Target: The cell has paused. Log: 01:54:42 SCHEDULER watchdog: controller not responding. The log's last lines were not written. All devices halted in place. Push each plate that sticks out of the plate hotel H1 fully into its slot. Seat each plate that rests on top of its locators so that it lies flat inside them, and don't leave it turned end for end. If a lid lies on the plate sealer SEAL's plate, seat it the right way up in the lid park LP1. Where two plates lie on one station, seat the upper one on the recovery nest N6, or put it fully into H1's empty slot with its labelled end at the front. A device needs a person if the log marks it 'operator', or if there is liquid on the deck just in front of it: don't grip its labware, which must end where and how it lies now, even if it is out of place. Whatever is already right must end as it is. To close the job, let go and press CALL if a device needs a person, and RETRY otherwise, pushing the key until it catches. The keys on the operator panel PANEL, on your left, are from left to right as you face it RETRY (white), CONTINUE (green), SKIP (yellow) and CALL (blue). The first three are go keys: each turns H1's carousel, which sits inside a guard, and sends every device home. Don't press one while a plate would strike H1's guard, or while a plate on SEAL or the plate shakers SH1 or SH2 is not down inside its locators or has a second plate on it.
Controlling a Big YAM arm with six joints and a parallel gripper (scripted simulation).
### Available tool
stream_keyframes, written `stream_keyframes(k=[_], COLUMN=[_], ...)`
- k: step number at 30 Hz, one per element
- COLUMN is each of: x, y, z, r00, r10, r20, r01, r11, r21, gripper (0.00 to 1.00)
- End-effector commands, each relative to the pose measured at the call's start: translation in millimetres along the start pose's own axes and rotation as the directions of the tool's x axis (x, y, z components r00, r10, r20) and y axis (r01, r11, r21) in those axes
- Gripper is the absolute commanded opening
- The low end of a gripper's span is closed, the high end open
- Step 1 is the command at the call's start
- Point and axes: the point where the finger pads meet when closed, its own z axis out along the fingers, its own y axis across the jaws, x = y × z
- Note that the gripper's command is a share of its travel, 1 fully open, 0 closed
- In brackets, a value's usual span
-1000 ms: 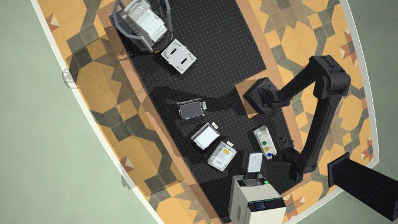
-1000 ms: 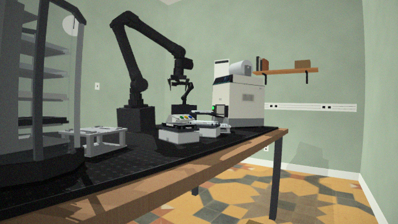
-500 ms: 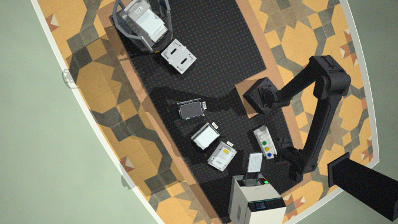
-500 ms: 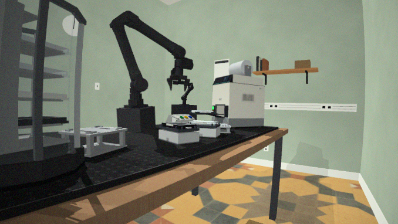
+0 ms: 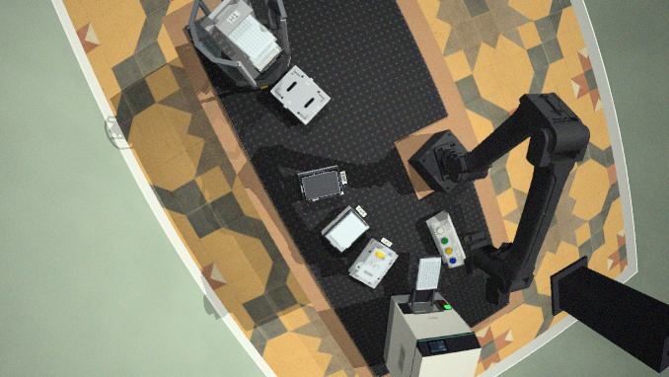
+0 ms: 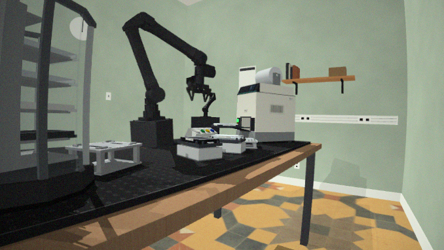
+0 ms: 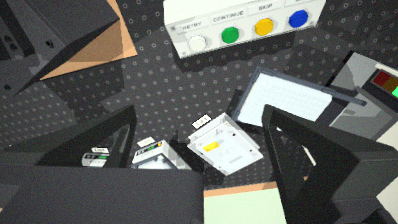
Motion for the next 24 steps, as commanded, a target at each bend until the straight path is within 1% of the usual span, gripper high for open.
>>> stream_keyframes(k=[1, 7, 10, 11, 21, 22, 24], x=[1.8, 1.8, 1.9, 2.0, 2.0, 3.1, 3.2], y=[1.5, 1.6, 1.6, -9.6, -9.6, -1.0, -0.7], z=[-4.9, -4.8, -4.8, -10.8, -10.8, 8.3, 18.3], r00=[0.994, 0.968, 0.969, 0.970, 0.970, 0.970, 0.970], r10=[-0.112, -0.249, -0.249, -0.243, -0.243, -0.245, -0.245], r20=[0.001, 0.000, 0.000, -0.009, -0.009, 0.004, 0.004], r01=[0.112, 0.249, 0.249, 0.243, 0.243, 0.245, 0.245], r11=[0.994, 0.968, 0.968, 0.970, 0.970, 0.970, 0.970], r21=[0.010, 0.010, 0.010, 0.029, 0.029, 0.000, 0.000], gripper=[1.00, 1.00, 1.00, 1.00, 1.00, 0.98, 0.94])
